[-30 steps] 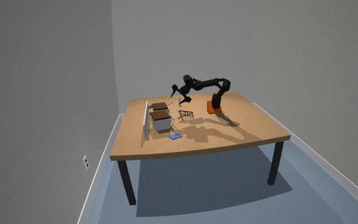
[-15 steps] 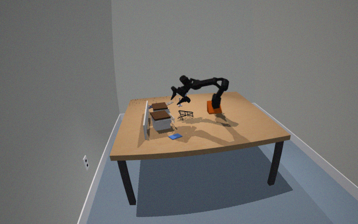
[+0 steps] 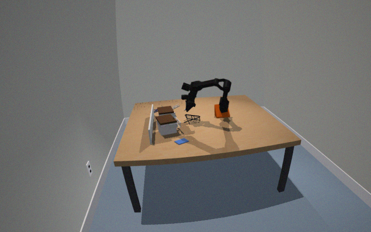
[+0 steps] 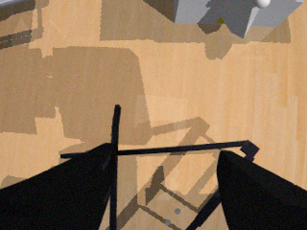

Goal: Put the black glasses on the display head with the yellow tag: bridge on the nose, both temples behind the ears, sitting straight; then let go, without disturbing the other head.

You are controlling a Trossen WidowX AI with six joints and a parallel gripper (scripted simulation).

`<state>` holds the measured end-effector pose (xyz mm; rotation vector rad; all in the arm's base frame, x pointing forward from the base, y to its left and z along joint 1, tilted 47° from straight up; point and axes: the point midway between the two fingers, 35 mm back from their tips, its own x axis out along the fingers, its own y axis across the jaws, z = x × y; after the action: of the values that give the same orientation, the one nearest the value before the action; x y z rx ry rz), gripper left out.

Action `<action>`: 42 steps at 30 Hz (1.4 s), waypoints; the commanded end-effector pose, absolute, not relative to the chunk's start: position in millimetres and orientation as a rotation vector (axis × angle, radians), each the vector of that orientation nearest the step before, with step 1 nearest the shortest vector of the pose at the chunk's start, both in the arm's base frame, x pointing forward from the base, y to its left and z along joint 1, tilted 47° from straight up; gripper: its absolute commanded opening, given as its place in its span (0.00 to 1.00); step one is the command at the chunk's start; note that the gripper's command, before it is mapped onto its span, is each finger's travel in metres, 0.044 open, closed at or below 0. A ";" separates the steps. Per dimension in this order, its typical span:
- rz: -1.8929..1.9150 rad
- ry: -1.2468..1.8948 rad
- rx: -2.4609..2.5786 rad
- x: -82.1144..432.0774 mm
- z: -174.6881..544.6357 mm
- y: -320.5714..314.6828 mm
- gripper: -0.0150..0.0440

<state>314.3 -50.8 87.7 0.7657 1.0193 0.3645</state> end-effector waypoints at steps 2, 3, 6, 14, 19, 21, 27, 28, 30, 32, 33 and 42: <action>0.084 1.582 1.203 257.2 80.1 -33.6 0.59; 0.084 1.582 1.203 257.2 80.1 -33.6 0.59; 0.084 1.582 1.203 257.2 80.1 -33.6 0.59; 0.084 1.582 1.203 257.7 78.8 -34.8 0.59; 0.084 1.582 1.203 257.7 78.8 -34.8 0.46; 0.084 1.582 1.203 257.7 78.8 -34.8 0.46; 0.084 1.582 1.203 258.1 76.7 -33.2 0.46; 0.084 1.582 1.203 258.3 75.7 -32.4 0.46; 0.084 1.582 1.203 258.7 73.3 -30.4 0.46; 0.083 1.582 1.203 259.1 70.8 -28.4 0.46; 0.083 1.582 1.203 259.3 69.5 -27.4 0.46; 0.083 1.582 1.203 260.6 58.4 -17.9 0.46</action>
<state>260.1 -21.0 61.3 1.1933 1.5825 0.0831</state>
